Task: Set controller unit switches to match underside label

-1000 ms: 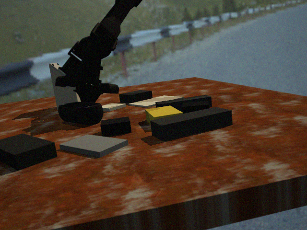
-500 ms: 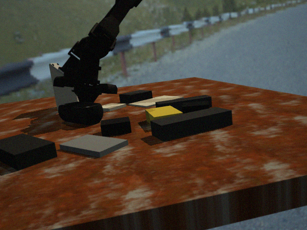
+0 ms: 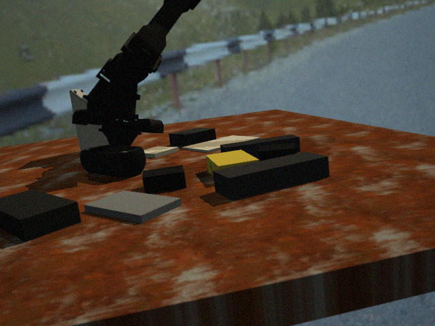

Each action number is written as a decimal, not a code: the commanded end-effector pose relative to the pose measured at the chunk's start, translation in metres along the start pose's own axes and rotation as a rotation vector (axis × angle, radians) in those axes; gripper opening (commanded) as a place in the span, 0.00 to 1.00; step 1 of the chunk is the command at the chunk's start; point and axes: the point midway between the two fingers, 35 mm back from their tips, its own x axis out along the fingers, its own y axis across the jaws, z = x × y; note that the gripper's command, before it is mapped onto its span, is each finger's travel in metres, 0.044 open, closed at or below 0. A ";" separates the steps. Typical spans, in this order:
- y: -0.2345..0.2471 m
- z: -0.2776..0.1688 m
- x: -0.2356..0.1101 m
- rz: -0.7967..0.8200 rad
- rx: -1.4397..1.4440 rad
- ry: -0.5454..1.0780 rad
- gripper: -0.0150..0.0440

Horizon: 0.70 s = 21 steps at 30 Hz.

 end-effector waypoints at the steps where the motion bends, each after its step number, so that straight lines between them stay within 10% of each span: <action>1: 0.009 -0.001 0.002 0.017 0.004 -0.004 0.25; 21: 0.023 -0.002 0.006 0.018 0.004 -0.003 0.25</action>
